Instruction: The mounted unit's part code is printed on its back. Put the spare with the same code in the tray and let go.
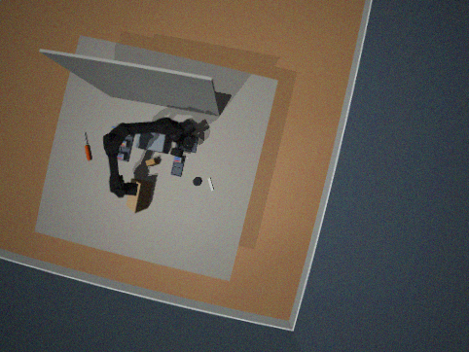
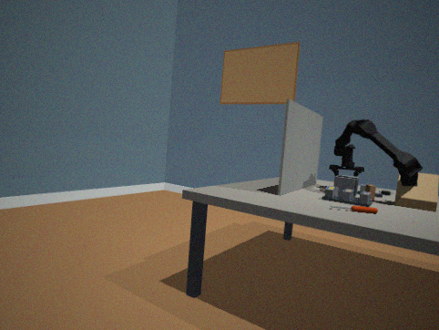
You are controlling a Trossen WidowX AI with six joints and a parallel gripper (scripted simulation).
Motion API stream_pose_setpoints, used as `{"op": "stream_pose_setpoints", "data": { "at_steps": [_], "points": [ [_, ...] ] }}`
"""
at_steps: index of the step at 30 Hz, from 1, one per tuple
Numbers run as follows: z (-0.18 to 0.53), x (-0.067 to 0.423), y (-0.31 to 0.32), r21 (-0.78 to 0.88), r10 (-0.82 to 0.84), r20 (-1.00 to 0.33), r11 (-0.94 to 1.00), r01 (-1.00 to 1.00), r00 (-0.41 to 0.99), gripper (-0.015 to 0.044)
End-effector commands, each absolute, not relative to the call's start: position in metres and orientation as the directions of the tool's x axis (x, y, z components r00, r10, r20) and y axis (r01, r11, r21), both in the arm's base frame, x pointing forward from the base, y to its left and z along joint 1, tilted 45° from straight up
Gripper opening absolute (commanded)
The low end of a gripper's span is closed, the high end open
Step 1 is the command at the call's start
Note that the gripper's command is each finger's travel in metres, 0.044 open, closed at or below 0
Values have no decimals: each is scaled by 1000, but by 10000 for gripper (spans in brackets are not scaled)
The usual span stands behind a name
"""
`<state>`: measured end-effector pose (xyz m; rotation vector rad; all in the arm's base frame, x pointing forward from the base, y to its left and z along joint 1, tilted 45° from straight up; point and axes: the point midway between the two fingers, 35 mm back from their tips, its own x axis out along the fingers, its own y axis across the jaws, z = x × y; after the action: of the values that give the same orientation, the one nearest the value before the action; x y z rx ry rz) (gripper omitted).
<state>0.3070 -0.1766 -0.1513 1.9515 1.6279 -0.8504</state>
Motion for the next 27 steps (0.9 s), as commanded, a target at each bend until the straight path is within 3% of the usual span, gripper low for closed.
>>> {"op": "stream_pose_setpoints", "data": {
  "at_steps": [1,27],
  "points": [
    [-103,300,-227,-12,675,-725,-213,977,138,440],
    [-98,299,-235,1,665,-730,-231,973,159,440]
  ]
}}
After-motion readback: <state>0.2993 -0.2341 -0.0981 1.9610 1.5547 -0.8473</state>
